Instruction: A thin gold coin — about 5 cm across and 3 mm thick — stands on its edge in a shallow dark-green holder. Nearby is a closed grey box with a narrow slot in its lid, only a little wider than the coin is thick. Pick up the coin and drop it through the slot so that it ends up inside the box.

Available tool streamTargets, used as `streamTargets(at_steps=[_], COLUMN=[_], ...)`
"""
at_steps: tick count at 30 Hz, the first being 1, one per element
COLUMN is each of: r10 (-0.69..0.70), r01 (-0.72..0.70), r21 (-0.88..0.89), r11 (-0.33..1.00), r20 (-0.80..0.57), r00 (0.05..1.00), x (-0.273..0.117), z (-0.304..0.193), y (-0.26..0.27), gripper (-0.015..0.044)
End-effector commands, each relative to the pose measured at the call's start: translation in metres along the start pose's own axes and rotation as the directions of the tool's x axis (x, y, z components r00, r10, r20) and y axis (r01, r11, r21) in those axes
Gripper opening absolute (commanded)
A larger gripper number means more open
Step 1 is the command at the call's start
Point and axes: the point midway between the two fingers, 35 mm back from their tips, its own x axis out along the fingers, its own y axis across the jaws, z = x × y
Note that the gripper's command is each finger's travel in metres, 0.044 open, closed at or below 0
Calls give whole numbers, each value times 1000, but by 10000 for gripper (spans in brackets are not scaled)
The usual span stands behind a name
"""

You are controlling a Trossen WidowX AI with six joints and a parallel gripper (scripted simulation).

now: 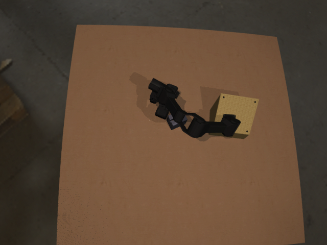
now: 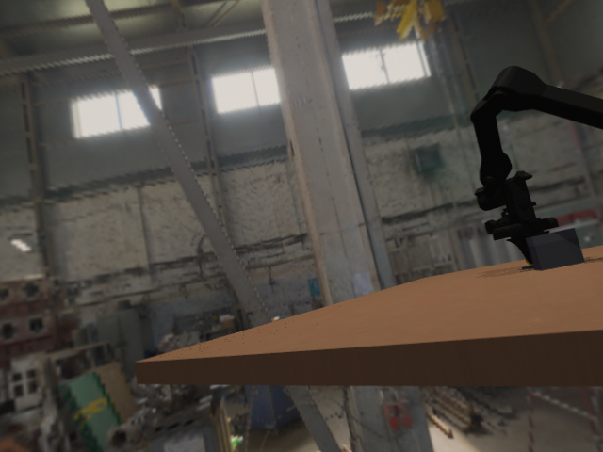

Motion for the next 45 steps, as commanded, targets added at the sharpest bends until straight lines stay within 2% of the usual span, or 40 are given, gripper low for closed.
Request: streamTargets(at_steps=[1,3,4,14,45], r10=[6,6,6,6,-1], r01=[-6,-6,-6,-6,1], r21=[7,7,7,7,7], r11=[1000,1000,1000,1000,1000], r20=[-5,-5,-5,-5,-3], r00=[1000,1000,1000,1000,1000], x=[3,3,3,1,-76], z=[-2,-2,-2,-1,1], y=[0,0,0,0,-2], gripper=[56,3,0,0,0])
